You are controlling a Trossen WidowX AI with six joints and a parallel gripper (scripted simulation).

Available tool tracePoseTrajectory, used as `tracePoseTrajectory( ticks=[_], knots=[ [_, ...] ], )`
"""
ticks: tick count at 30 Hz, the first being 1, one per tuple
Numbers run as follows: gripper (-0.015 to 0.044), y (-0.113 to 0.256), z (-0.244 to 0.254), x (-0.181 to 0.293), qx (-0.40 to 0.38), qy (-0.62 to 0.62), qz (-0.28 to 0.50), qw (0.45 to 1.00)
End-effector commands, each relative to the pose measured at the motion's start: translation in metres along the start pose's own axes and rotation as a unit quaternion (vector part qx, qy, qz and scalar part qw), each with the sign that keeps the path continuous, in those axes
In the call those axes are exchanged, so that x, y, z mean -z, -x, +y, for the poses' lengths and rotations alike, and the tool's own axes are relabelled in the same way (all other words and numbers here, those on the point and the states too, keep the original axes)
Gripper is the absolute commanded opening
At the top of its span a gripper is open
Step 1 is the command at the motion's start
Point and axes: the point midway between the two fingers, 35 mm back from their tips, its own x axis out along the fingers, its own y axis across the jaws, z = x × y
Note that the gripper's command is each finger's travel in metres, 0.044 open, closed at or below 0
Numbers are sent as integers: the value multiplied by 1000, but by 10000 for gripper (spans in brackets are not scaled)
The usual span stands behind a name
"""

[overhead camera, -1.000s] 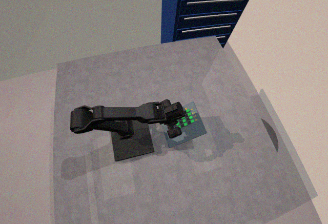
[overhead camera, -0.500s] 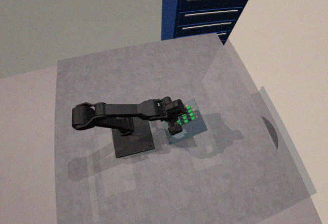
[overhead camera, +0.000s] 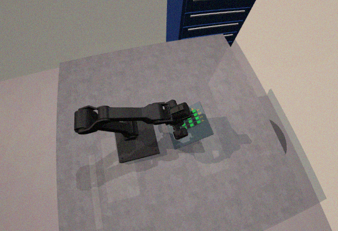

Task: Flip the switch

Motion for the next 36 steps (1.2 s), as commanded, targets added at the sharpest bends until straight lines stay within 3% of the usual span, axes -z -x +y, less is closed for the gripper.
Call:
tracePoseTrajectory(
  ticks=[1,36],
  knots=[
    [0,-1,-1,0,3,-2,1,1000],
    [0,-3,0,0,0,0,0,1000]
  ],
)
